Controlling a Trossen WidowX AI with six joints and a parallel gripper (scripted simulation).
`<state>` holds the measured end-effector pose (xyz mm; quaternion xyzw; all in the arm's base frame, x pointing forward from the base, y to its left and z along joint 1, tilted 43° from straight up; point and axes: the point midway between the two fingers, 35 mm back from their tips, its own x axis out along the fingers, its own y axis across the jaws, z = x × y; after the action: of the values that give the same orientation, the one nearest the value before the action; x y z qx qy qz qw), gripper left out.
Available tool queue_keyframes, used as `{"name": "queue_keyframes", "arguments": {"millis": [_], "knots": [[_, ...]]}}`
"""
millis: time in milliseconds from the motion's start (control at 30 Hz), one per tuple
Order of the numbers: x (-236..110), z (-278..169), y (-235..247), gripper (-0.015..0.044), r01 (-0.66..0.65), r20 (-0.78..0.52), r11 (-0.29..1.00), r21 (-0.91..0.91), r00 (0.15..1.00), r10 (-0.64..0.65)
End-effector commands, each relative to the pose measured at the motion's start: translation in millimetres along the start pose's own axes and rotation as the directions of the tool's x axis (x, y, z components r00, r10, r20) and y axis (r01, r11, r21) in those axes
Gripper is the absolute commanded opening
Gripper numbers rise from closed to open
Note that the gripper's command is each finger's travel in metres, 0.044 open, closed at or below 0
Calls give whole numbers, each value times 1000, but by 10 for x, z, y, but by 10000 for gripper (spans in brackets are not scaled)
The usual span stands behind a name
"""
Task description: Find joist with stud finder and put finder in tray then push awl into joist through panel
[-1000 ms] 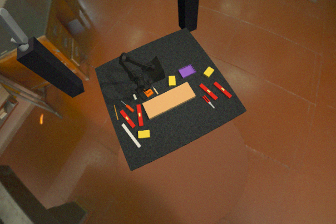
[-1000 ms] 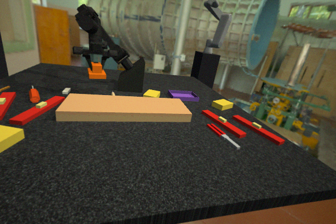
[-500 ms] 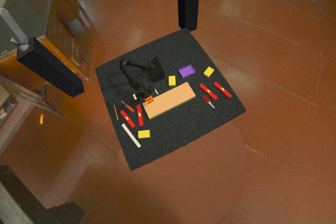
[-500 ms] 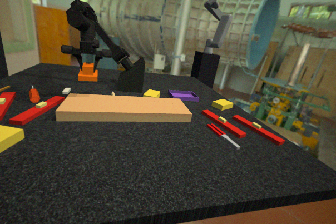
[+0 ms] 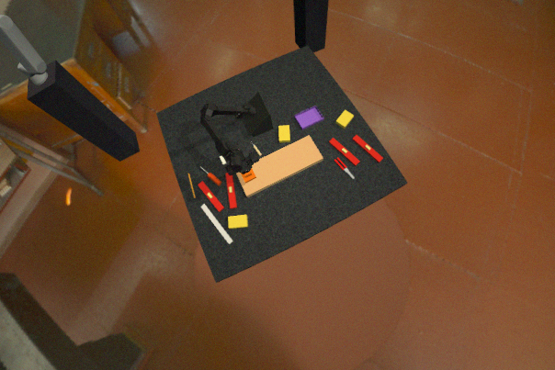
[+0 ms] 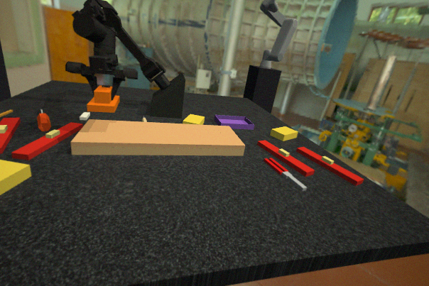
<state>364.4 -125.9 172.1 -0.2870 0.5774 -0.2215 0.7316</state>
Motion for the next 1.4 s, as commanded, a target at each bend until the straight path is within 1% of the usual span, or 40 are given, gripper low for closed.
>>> {"name": "queue_keyframes", "arguments": {"millis": [0,1000,1367], "knots": [[-5,74,-31,0,10,11,1000,19,1000,-10],[533,-63,-50,0,12,11,1000,19,1000,-12],[660,-99,-53,0,13,11,1000,19,1000,-13]]}}
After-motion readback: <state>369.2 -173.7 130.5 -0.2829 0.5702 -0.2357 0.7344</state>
